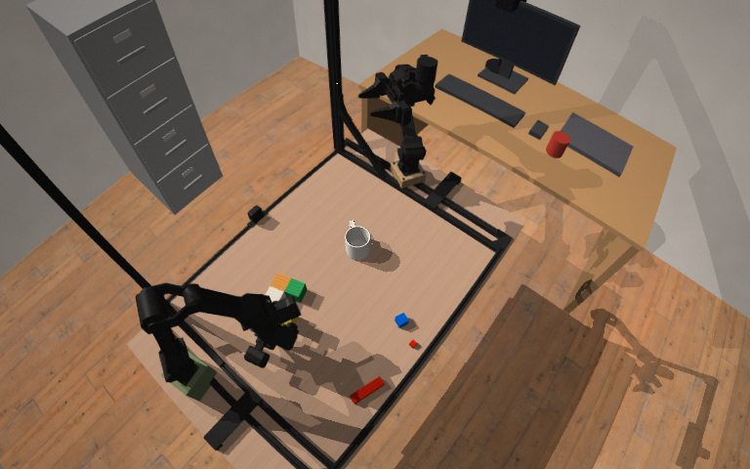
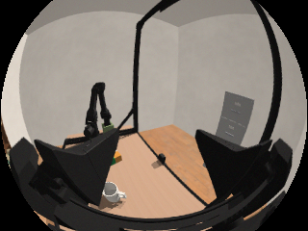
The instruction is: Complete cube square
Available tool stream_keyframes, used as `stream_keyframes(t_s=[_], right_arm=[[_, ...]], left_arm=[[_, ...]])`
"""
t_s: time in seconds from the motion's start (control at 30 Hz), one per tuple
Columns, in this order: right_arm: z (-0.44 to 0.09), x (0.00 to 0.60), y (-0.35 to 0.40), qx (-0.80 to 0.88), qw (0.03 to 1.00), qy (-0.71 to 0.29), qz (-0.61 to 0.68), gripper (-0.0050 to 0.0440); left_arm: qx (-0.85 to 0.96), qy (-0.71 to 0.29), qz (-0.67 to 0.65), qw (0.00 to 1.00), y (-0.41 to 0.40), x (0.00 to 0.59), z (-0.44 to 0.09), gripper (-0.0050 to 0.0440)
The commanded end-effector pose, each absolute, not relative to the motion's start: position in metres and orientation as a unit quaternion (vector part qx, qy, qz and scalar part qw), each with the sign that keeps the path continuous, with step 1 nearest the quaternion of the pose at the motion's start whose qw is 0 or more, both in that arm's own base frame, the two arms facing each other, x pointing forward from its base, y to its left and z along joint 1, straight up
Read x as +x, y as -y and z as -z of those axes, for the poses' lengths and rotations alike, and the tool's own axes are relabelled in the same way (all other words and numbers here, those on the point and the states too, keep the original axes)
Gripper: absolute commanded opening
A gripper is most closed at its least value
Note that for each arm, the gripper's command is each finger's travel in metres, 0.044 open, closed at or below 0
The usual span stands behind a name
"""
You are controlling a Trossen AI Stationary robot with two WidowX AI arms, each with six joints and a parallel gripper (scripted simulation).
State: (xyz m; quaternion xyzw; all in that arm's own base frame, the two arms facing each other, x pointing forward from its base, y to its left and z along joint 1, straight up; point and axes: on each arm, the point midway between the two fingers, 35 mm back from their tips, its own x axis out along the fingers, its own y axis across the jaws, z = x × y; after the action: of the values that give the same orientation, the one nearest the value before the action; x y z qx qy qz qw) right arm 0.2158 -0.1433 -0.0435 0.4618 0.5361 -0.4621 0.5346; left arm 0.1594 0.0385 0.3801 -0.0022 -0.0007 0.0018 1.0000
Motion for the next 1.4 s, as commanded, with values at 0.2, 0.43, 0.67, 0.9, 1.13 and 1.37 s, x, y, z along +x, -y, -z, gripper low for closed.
stream_keyframes(t_s=[0.2, 0.43, 0.67, 0.9, 1.13, 1.37], right_arm=[[0.043, 0.222, 0.144, 0.462, 0.535, -0.535, 0.462, 0.0000], [0.043, 0.226, 0.143, 0.462, 0.535, -0.535, 0.462, 0.0000], [0.043, 0.229, 0.143, 0.462, 0.535, -0.535, 0.462, 0.0000], [0.043, 0.233, 0.142, 0.462, 0.535, -0.535, 0.462, 0.0000], [0.043, 0.237, 0.141, 0.462, 0.535, -0.535, 0.462, 0.0000], [0.043, 0.241, 0.141, 0.462, 0.535, -0.535, 0.462, 0.0000]], left_arm=[[0.000, 0.001, 0.000, 1.000, -0.038, 0.159, -0.380, 0.0400], [0.000, 0.001, 0.000, 1.000, -0.038, 0.159, -0.380, 0.0400], [0.000, 0.001, 0.000, 1.000, -0.038, 0.159, -0.380, 0.0400], [0.000, 0.001, 0.000, 1.000, -0.038, 0.159, -0.380, 0.0400], [0.000, 0.001, 0.000, 1.000, -0.038, 0.159, -0.380, 0.0400], [0.000, 0.001, 0.000, 1.000, -0.038, 0.159, -0.380, 0.0400]])
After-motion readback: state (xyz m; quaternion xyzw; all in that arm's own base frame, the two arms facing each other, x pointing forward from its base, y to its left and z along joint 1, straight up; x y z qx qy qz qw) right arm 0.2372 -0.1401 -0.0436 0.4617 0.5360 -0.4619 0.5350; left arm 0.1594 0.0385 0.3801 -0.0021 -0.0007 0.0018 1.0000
